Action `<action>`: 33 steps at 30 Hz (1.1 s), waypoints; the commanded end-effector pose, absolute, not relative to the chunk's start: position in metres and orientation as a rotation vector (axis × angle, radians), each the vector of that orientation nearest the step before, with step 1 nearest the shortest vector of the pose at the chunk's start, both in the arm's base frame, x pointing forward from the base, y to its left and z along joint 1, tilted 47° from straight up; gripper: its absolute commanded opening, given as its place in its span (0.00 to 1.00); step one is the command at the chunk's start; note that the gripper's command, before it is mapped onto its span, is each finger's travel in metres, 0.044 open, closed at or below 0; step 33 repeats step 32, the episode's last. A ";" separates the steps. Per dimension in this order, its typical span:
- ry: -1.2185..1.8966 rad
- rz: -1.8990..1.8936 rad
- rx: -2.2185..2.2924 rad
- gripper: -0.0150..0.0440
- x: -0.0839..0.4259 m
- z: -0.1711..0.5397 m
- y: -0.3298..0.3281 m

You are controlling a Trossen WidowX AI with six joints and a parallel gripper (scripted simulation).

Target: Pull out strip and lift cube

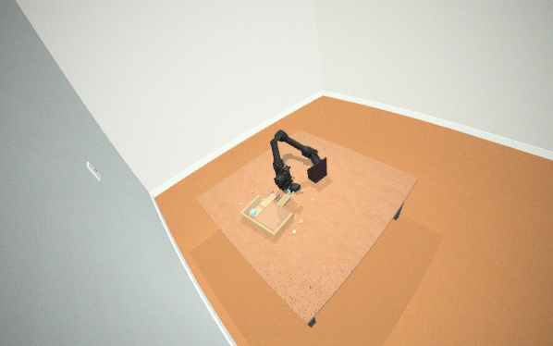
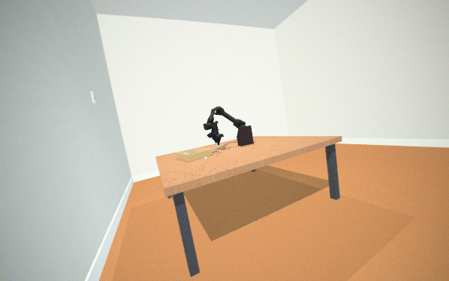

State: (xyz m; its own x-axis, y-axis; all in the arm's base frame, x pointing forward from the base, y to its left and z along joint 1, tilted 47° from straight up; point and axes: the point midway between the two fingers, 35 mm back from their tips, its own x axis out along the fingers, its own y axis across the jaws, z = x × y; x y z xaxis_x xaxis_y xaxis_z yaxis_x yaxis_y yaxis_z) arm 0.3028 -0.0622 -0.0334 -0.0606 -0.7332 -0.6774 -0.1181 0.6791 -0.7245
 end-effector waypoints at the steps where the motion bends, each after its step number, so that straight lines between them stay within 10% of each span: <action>1: 1.570 -0.581 -0.711 0.25 0.300 -0.031 -0.058; 33: 1.570 -0.580 -0.710 0.25 0.302 -0.009 -0.034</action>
